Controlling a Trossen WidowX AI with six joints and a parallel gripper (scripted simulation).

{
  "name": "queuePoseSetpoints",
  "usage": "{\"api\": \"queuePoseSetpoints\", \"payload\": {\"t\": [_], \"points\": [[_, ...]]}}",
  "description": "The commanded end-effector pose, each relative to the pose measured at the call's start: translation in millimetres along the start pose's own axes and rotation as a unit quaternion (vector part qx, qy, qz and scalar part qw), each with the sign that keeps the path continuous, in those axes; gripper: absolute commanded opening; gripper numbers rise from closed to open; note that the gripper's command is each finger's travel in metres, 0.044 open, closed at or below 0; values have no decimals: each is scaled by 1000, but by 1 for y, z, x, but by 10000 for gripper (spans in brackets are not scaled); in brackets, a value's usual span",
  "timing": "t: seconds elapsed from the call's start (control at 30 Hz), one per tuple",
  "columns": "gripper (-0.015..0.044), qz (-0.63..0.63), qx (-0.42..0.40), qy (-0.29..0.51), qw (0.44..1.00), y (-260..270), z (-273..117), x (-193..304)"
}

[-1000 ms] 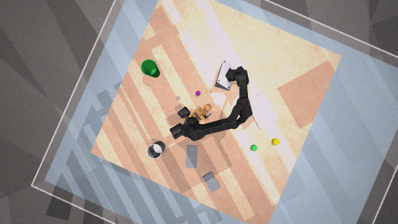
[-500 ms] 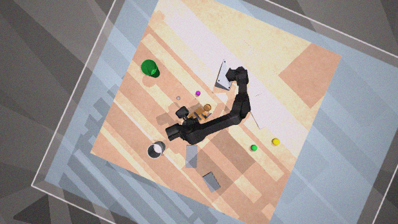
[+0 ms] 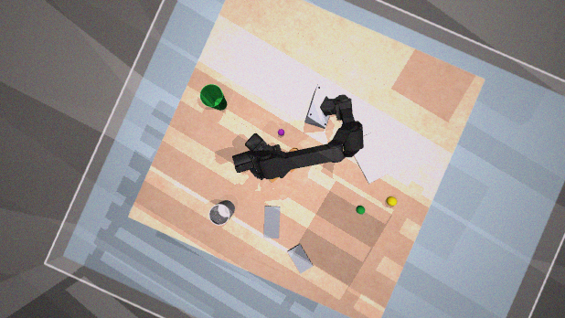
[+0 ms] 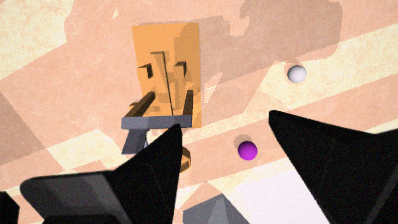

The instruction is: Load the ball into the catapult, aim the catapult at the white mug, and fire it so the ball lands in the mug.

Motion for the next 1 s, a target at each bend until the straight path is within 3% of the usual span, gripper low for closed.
{"api": "queuePoseSetpoints", "payload": {"t": [0.0,0.33,0.97], "points": [[300,-43,4,-2,999,-15,10,31],[300,-158,-6,13,987,-34,62,118],[300,-160,-7,13,987,-35,84,120]]}}
Point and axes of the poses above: the point midway between the two fingers, 35 mm back from their tips, its own z axis out along the fingers, its own y axis across the jaws, x = y × z, the point moved 10 cm from there along -z, back along the fingers, and after that the axes turned 6 degrees about -z, right-handed, at the moved point
